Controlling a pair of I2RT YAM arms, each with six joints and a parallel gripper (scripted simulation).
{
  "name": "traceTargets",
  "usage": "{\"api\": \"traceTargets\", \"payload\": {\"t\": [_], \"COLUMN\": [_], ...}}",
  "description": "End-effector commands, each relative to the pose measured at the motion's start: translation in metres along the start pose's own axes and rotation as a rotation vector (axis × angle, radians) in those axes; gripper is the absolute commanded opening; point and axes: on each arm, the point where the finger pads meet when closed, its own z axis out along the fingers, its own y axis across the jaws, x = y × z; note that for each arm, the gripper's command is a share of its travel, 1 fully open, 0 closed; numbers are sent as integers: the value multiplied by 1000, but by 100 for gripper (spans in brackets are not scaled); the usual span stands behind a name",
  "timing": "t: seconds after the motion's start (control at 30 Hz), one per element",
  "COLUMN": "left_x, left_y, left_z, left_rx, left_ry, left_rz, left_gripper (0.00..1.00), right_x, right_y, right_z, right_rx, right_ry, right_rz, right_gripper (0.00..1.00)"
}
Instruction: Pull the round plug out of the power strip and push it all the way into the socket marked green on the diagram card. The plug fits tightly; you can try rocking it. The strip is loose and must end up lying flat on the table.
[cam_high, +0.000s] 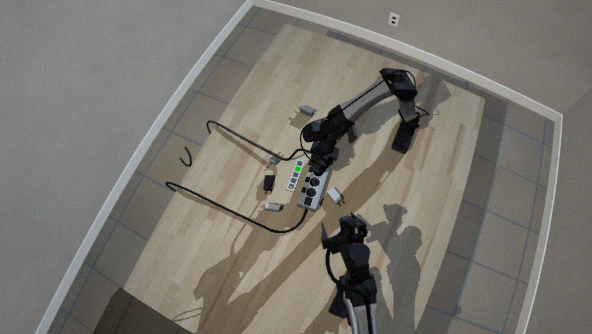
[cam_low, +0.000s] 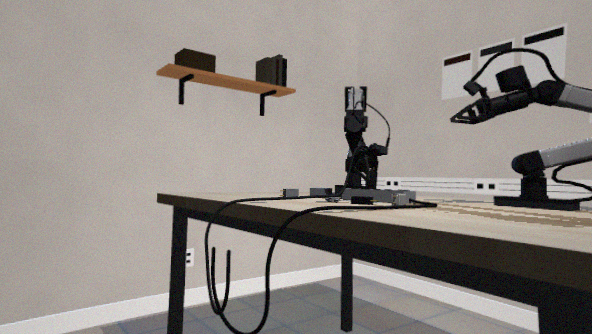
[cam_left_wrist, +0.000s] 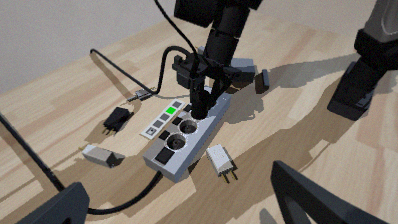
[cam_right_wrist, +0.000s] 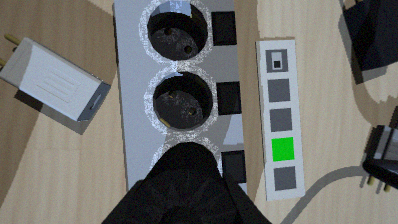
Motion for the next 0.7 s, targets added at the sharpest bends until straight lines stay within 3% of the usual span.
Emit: {"api": "traceTargets", "payload": {"t": [0.0,0.13,0.3,0.53,0.67], "left_x": [4,4,4,4,4], "left_y": [0,0,0,0,0], "left_z": [0,0,0,0,0], "left_rx": [-3,-3,-3,-3,-3], "left_ry": [16,16,16,16,16], "left_rz": [-9,-9,-9,-9,-9], "left_gripper": [100,100,100,100,100], "right_x": [62,69,66,55,60], "right_y": [22,14,15,28,26], "right_z": [40,40,36,41,45], "right_rx": [-127,-204,-161,-31,-86], "right_ry": [157,76,103,232,198], "right_rz": [83,116,100,42,62], "right_gripper": [33,33,33,33,33]}}
